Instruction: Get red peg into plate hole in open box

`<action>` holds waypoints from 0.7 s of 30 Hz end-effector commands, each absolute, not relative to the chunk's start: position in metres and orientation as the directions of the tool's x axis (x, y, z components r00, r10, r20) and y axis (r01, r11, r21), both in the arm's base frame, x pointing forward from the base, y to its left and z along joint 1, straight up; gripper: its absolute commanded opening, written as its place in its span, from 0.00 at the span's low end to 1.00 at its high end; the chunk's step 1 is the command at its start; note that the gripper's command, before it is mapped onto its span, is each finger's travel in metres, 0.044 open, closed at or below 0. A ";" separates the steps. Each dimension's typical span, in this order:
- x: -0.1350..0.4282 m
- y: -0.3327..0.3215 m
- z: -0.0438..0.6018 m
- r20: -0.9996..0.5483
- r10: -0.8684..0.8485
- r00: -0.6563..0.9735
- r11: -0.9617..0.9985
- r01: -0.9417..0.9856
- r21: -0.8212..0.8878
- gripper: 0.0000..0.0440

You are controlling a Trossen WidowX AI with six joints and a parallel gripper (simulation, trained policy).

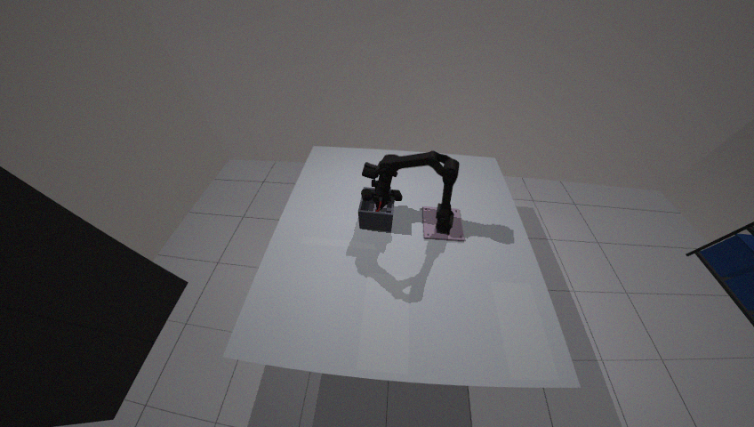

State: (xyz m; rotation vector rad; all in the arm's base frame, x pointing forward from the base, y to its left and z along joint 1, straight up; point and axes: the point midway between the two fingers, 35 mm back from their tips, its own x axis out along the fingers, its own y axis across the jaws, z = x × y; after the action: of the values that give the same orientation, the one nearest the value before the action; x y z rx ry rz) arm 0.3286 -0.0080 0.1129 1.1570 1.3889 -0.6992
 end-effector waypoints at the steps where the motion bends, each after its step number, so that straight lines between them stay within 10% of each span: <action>1: 0.331 -0.007 0.098 -0.962 0.250 0.109 0.376 0.905 0.201 0.29; 21: 0.355 -0.011 0.131 -0.920 0.365 0.144 0.357 0.891 0.281 0.37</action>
State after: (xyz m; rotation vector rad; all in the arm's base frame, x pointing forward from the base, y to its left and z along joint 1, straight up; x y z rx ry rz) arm 0.3480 -0.0111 0.1272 1.2017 1.4350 -0.5937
